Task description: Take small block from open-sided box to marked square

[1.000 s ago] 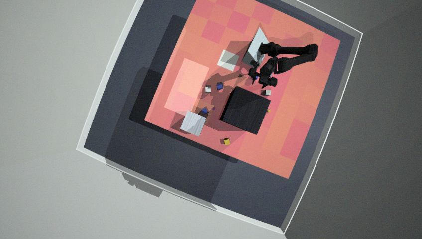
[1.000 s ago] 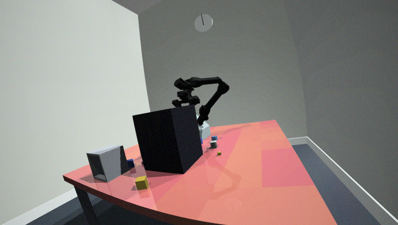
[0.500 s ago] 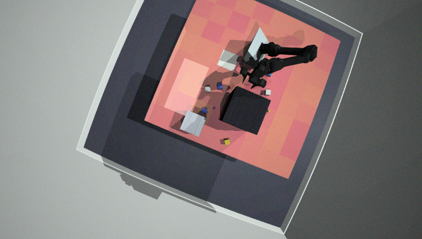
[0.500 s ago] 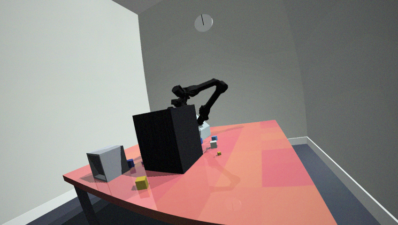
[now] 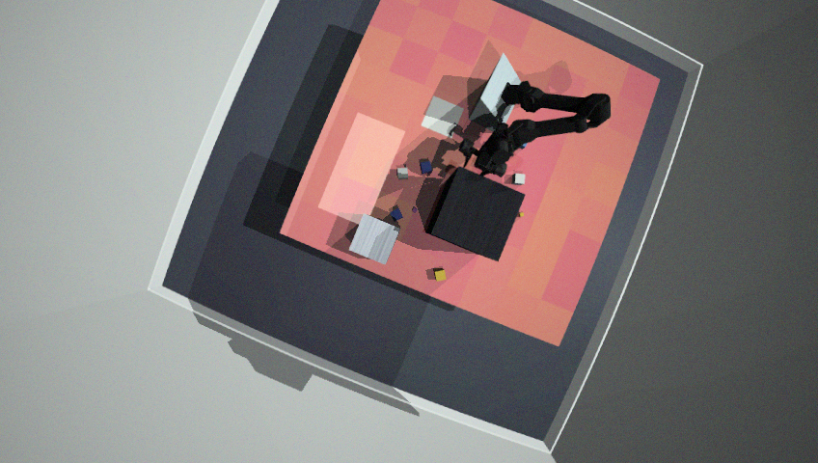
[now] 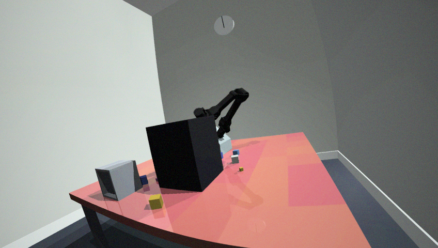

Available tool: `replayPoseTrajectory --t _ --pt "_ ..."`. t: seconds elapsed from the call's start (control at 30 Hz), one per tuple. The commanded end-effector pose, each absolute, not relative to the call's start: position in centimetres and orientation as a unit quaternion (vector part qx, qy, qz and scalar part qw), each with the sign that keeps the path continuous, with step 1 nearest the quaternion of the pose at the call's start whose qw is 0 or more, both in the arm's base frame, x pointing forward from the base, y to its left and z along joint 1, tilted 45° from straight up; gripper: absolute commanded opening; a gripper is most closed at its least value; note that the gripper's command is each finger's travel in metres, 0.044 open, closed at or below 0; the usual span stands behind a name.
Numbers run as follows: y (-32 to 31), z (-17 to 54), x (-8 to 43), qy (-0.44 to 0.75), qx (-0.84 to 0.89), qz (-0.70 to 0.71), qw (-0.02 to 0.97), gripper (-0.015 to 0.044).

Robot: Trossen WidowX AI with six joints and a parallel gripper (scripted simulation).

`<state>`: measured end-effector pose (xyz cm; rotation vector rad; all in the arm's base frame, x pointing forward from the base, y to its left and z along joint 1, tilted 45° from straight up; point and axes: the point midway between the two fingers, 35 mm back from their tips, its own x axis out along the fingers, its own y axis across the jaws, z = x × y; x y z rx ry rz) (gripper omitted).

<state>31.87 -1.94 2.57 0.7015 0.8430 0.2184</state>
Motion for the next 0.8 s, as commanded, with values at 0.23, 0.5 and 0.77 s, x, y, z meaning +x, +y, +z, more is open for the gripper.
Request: replayPoseTrajectory --t 0.23,0.5,0.77 --pt "9.4 -0.6 29.6 0.4 0.334 0.19 0.832 0.0324" --pt "9.6 -0.6 29.6 0.4 0.334 0.192 0.832 0.0324" --pt "9.5 -0.6 30.3 0.4 0.334 0.192 0.832 0.0324"
